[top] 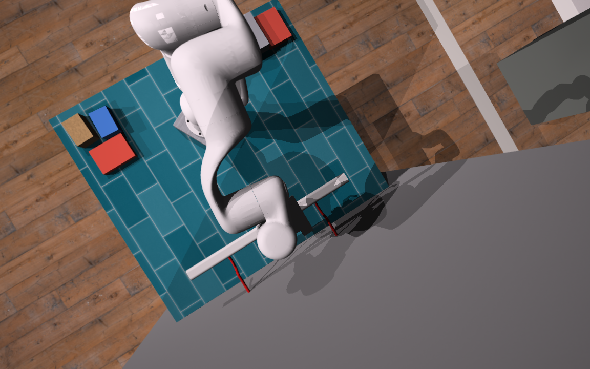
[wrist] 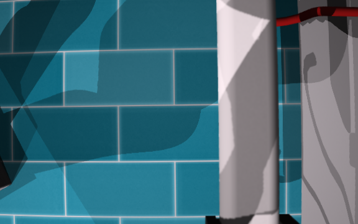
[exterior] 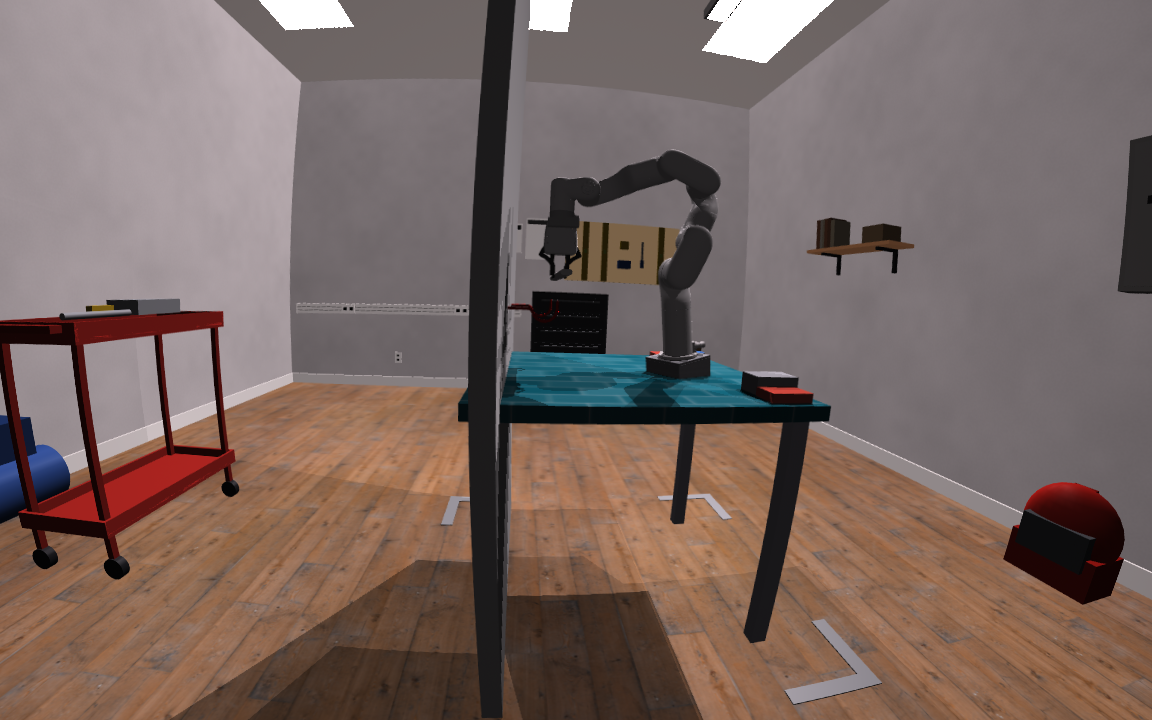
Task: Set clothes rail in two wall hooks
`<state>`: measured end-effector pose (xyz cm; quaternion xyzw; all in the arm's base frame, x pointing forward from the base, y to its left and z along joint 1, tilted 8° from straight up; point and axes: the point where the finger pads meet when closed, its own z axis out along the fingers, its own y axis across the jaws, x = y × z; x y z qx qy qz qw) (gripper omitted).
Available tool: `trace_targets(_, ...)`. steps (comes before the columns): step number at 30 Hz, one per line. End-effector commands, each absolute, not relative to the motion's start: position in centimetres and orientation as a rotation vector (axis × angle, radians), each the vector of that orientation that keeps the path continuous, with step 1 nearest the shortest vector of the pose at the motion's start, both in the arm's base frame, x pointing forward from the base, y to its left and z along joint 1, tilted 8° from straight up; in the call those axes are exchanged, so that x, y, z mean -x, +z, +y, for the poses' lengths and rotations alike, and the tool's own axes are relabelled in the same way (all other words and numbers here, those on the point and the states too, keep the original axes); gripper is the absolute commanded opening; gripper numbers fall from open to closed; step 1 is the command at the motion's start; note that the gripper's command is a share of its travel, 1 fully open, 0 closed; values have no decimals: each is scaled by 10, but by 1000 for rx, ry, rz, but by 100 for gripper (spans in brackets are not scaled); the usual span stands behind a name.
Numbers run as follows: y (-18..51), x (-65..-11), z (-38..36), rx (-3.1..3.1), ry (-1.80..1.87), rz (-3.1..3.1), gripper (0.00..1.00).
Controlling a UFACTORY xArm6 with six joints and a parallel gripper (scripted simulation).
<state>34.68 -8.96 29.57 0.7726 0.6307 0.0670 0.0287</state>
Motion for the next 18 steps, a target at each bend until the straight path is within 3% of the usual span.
trace_targets(1,299,-356,-92,-2381,210,1944,0)
trace_targets(18,303,-385,-98,-2381,210,1944,0)
